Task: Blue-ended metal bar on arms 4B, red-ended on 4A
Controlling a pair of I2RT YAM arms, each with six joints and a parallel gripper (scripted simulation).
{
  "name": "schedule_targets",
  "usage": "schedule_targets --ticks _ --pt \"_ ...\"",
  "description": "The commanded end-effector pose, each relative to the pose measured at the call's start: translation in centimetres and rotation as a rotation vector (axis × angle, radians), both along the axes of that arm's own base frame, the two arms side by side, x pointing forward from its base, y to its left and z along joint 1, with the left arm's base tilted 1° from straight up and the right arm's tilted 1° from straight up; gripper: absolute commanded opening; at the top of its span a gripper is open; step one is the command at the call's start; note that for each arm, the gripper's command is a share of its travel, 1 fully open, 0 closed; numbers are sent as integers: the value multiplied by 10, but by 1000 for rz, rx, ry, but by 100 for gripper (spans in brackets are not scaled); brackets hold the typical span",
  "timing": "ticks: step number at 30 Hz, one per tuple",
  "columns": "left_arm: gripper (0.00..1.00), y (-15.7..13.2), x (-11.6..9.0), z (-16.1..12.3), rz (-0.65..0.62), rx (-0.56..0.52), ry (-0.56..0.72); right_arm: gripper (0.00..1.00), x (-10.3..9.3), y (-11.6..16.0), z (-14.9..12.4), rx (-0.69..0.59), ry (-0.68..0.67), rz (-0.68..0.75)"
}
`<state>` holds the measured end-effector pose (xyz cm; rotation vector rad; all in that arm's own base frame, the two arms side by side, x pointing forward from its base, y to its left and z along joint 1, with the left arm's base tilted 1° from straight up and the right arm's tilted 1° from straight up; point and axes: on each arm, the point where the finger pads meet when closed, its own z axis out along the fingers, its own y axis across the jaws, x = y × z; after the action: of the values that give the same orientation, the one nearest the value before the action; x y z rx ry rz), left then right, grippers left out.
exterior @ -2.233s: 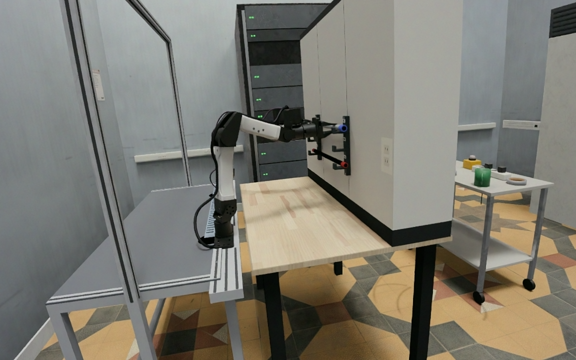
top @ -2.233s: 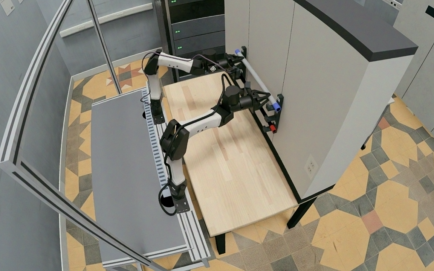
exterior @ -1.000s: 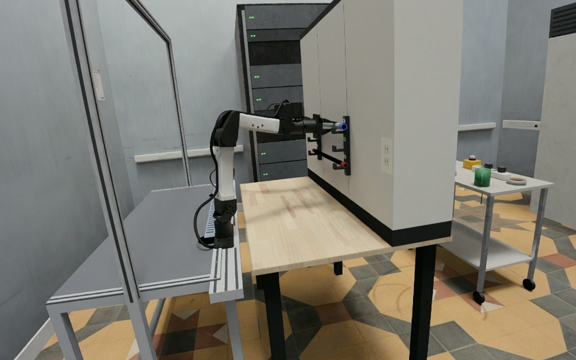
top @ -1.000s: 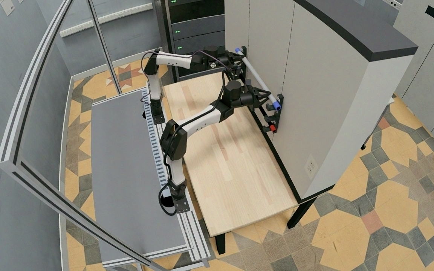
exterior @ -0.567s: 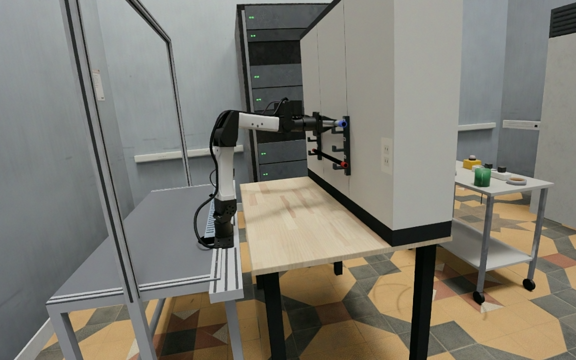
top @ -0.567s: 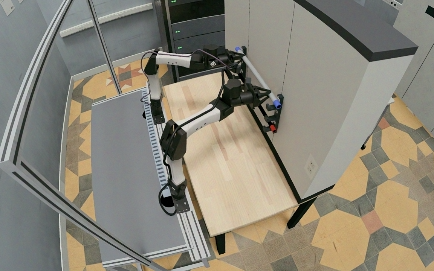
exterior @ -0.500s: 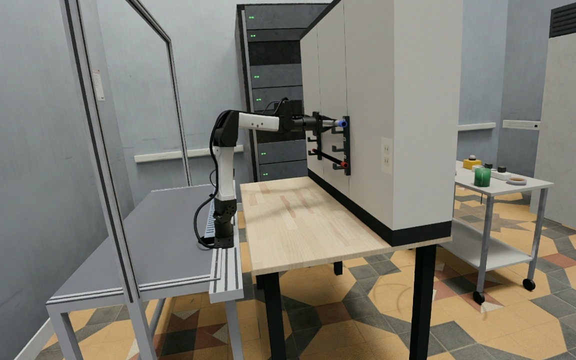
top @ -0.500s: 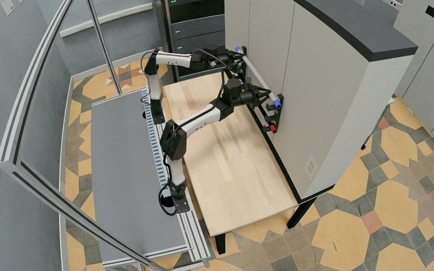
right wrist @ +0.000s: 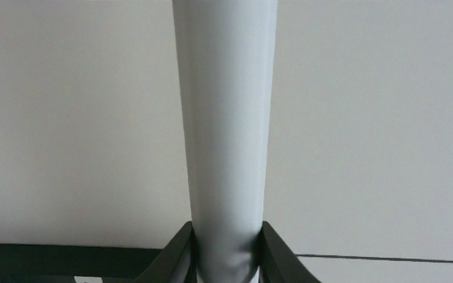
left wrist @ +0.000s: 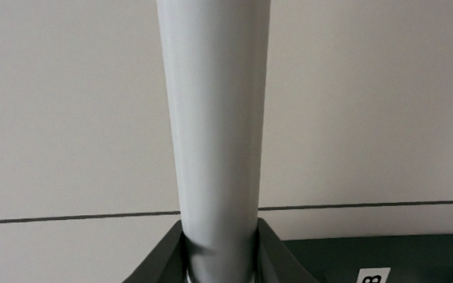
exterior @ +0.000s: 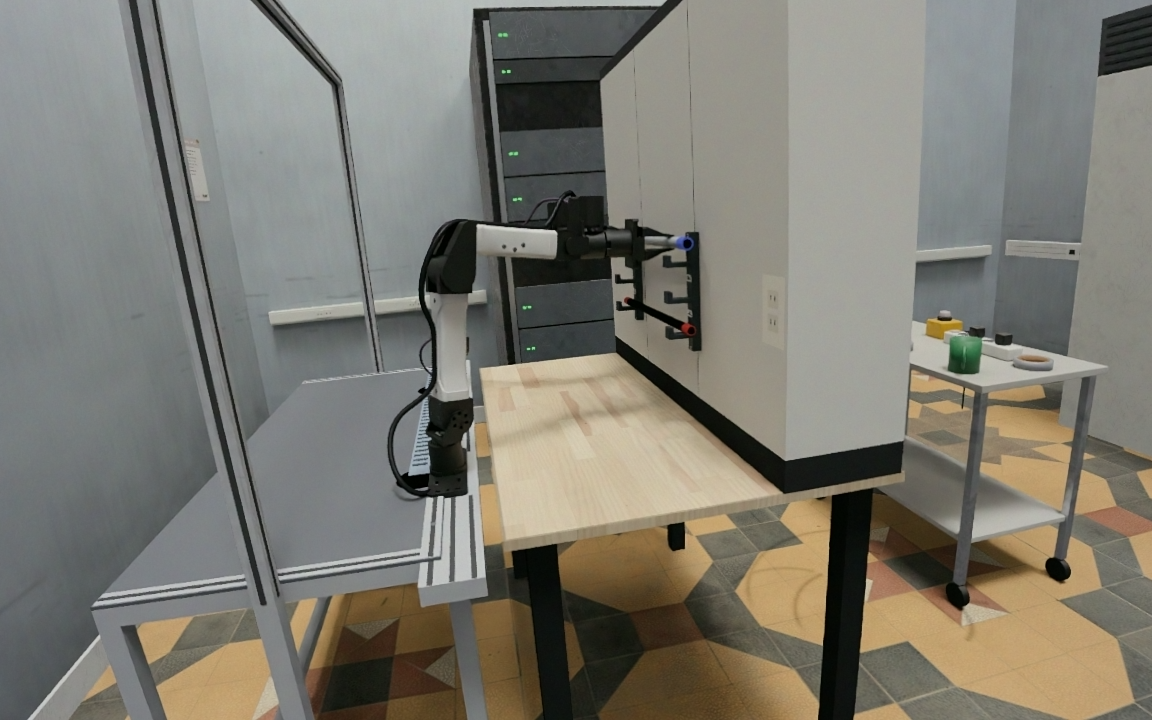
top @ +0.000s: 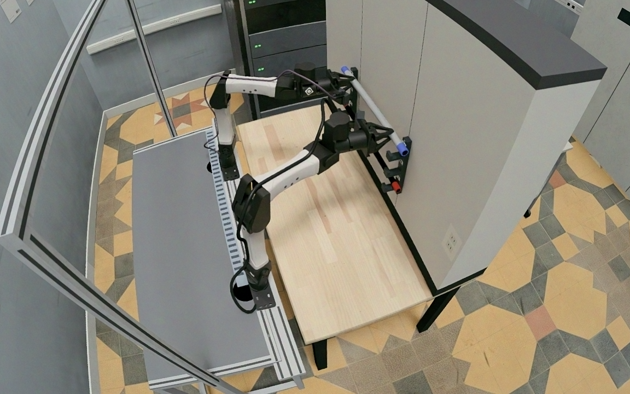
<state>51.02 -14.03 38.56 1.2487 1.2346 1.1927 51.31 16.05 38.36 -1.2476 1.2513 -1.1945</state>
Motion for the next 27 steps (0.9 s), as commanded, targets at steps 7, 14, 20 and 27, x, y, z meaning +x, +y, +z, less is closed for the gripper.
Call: schedule_targets --ticks 7,14,20,27 --pt "0 -3 -10 18 -8 2 -37 0 -9 2 22 -1 -46 11" --pt "0 -3 -17 17 -8 2 -37 0 -16 2 21 -1 -46 11" --pt "0 -3 -20 17 -8 2 -37 0 -19 2 21 -1 -46 11" --pt "0 -3 -26 17 -8 2 -37 0 -25 2 21 -1 -46 11"
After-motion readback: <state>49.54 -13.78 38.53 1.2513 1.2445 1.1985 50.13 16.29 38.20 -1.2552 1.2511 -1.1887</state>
